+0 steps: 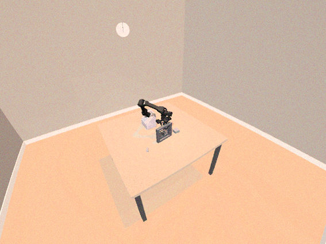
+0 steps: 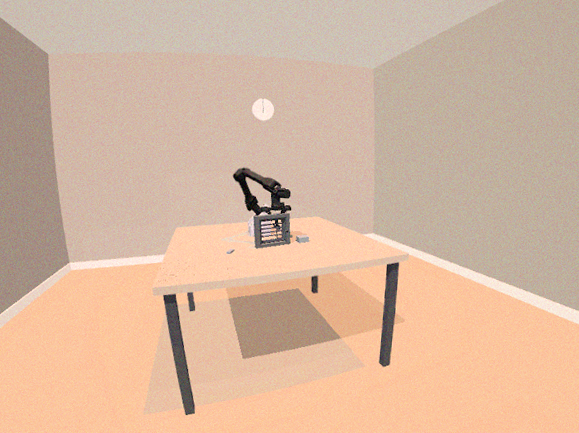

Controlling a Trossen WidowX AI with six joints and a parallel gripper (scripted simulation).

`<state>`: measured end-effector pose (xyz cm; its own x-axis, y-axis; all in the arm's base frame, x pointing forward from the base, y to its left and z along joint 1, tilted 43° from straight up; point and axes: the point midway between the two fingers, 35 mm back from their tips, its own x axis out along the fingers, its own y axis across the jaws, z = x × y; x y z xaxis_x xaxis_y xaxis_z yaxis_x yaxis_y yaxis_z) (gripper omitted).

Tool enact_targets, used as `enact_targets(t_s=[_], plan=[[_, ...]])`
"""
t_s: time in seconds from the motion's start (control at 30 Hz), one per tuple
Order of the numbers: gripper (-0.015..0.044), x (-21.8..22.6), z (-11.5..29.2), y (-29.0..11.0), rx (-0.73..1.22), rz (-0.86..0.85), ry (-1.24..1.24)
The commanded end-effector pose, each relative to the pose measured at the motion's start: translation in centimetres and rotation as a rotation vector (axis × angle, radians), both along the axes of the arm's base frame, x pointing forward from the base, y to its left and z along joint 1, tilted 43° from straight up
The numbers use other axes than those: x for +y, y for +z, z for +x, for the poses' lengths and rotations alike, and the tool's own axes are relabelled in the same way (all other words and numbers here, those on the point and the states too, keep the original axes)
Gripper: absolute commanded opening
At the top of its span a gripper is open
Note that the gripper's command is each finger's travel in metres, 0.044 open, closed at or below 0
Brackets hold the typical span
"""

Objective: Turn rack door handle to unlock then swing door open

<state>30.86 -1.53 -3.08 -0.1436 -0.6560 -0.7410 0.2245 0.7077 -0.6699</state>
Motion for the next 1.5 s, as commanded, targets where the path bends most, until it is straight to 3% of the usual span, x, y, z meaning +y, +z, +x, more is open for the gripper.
enact_targets(t_s=[0.0,0.87,1.17,1.47], plan=[[0.0284,-0.05,0.0,0.02,-0.131,-0.033,-0.147],[0.0284,-0.06,0.0,0.01,-0.973,-0.215,-1.093],[0.0284,-0.06,0.0,0.01,-0.994,-0.22,-1.117],[0.0224,-0.06,0.0,0.01,-0.994,-0.22,-1.117]])
